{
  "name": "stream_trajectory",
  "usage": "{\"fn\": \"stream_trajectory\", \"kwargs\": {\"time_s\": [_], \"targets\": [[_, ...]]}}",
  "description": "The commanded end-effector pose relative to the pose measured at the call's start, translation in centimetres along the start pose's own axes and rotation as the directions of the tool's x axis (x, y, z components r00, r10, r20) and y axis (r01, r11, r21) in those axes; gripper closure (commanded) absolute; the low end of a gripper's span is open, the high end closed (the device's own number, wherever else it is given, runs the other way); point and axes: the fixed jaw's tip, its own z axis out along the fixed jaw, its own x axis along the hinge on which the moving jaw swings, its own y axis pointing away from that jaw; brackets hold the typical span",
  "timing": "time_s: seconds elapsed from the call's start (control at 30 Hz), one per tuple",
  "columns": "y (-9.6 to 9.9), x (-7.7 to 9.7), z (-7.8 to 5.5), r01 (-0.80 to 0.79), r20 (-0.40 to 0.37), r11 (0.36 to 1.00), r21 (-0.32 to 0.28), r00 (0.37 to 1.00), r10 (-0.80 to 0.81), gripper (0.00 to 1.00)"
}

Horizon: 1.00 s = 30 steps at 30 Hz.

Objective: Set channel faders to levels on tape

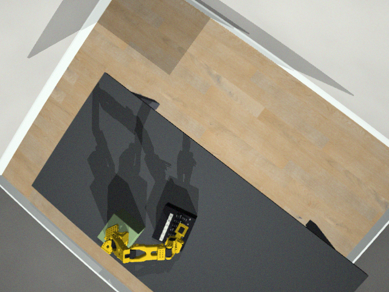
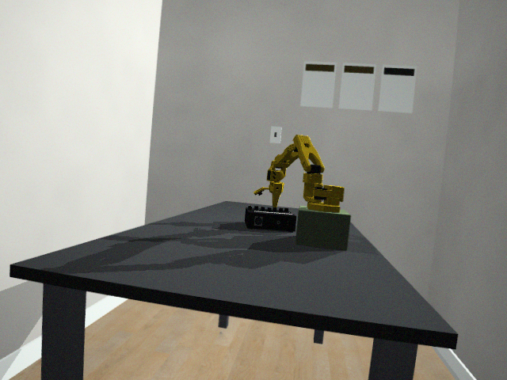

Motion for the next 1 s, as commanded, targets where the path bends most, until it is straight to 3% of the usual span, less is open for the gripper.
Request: {"fn": "stream_trajectory", "kwargs": {"time_s": [0.0, 0.97], "targets": [[1.39, -0.68, 0.63, 0.030, -0.008, 0.998, -0.048, 0.999, -0.031, 1.00], [1.98, -0.74, 0.74, 0.030, -0.008, 0.998, -0.048, 0.999, -0.031, 1.00]]}}
